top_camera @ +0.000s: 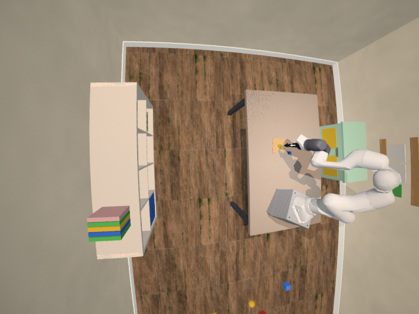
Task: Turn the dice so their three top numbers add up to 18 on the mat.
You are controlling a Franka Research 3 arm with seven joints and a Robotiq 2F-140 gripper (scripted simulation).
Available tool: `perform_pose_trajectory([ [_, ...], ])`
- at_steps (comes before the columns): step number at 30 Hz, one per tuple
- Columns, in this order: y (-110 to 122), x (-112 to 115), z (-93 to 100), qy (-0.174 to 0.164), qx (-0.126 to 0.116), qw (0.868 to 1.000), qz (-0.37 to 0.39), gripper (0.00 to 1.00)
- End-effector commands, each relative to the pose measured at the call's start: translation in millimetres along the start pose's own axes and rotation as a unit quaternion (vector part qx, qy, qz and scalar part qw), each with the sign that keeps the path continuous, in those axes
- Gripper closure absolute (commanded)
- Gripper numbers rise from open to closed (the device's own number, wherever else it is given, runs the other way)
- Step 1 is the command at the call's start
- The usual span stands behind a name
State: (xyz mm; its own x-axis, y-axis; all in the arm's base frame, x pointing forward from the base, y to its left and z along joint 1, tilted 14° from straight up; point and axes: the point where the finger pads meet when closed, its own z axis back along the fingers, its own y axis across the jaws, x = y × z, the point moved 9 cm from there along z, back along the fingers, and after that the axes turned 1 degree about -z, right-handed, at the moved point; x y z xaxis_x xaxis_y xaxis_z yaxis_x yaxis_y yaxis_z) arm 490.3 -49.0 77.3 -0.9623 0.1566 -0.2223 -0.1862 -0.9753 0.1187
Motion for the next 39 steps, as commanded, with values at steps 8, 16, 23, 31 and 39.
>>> perform_pose_trajectory([
  [8, 0.1, 0.3, 4.3, -0.006, -0.004, 1.0, 0.022, 0.0],
  [16, 0.1, 0.3, 4.3, -0.006, -0.004, 1.0, 0.022, 0.0],
  [23, 0.1, 0.3, 4.3, -0.006, -0.004, 1.0, 0.022, 0.0],
  [31, 72.8, 40.4, -5.9, -0.003, -0.001, 0.992, 0.124, 0.0],
  [39, 98.7, 62.6, -7.9, -0.005, -0.003, 0.986, 0.169, 0.0],
])
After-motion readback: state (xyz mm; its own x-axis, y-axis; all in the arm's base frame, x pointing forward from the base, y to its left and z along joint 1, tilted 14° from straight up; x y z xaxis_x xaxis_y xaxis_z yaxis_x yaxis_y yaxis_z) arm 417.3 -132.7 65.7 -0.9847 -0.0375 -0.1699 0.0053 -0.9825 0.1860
